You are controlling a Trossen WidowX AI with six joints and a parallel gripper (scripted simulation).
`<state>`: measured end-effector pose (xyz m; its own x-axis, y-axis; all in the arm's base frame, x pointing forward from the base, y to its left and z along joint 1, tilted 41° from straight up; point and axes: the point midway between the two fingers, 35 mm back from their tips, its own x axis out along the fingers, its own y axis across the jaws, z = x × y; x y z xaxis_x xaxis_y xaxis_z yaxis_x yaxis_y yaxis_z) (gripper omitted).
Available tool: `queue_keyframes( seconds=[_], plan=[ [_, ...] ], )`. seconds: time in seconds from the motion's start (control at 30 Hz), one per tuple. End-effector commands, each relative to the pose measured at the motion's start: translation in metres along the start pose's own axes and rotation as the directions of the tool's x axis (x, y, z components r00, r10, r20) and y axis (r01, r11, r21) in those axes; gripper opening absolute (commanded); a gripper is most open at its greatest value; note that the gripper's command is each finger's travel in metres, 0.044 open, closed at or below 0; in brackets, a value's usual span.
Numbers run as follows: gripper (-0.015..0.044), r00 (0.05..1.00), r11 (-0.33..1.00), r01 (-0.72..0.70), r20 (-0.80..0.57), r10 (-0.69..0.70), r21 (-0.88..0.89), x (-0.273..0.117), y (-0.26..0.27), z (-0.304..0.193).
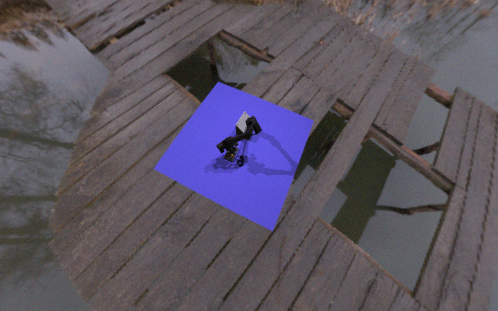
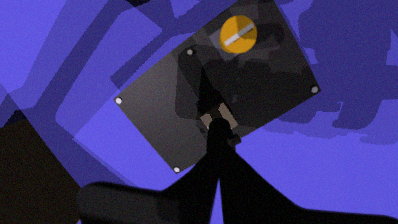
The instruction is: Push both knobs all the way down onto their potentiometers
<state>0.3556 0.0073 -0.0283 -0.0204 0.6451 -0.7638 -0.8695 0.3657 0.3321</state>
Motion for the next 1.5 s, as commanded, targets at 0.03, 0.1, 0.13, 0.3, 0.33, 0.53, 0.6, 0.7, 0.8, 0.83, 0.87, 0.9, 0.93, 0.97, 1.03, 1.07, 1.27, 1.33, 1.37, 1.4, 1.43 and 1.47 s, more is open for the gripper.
queue_keyframes(
  seconds=[0.03,0.1,0.13,0.3,0.33,0.53,0.6,0.7,0.8,0.83,0.87,0.9,0.93,0.97,1.03,1.07,1.27,1.33,1.37,1.4,1.43,1.47],
  plan=[
    [0.0000,1.000,1.000,-0.003,0.000,0.003,-0.007,0.0066,-0.0004,0.0021],
    [0.0000,1.000,1.000,-0.003,0.000,0.003,-0.007,0.0069,-0.0004,0.0021],
    [0.0000,1.000,1.000,-0.003,0.000,0.003,-0.007,0.0069,-0.0004,0.0021],
    [0.0000,1.000,1.000,-0.003,0.000,0.003,-0.007,0.0069,-0.0004,0.0021],
    [0.0000,1.000,1.000,-0.003,0.000,0.003,-0.007,0.0069,-0.0004,0.0021],
    [0.0000,1.000,1.000,-0.003,0.000,0.003,-0.007,0.0086,-0.0003,0.0021],
    [0.0000,1.000,1.000,-0.003,0.000,0.003,-0.007,0.0089,-0.0003,0.0021],
    [0.0000,1.000,1.000,-0.003,0.000,0.003,-0.007,0.0089,-0.0003,0.0021],
    [0.0000,1.000,1.000,-0.003,0.000,0.003,-0.007,0.0089,-0.0003,0.0021],
    [0.0000,1.000,1.000,-0.003,0.000,0.003,-0.007,0.0089,-0.0003,0.0021],
    [0.0000,1.000,1.000,-0.003,0.000,0.003,-0.007,0.0089,-0.0003,0.0021],
    [0.0000,1.000,1.000,-0.003,0.000,0.003,-0.007,0.0089,-0.0003,0.0021],
    [0.0000,1.000,1.000,-0.003,0.000,0.003,-0.007,0.0091,-0.0003,0.0021],
    [0.0000,1.000,1.000,-0.003,0.000,0.003,-0.007,0.0095,-0.0003,0.0021],
    [0.0000,1.000,1.000,-0.003,0.000,0.003,-0.007,0.0107,-0.0003,0.0021],
    [0.0000,1.000,1.000,-0.003,0.000,0.003,-0.007,0.0109,-0.0003,0.0021],
    [0.0000,1.000,1.000,-0.003,0.000,0.003,-0.007,0.0109,-0.0003,0.0021],
    [0.0000,1.000,1.000,-0.003,0.000,0.003,-0.007,0.0109,-0.0003,0.0021],
    [0.0000,1.000,1.000,-0.003,0.000,0.003,-0.007,0.0109,-0.0003,0.0021],
    [0.0000,1.000,1.000,-0.003,0.000,0.003,-0.007,0.0109,-0.0003,0.0021],
    [0.0000,1.000,1.000,-0.003,0.000,0.003,-0.007,0.0111,-0.0003,0.0021],
    [0.0000,1.000,1.000,-0.003,0.000,0.003,-0.007,0.0115,-0.0003,0.0021]
  ],
)
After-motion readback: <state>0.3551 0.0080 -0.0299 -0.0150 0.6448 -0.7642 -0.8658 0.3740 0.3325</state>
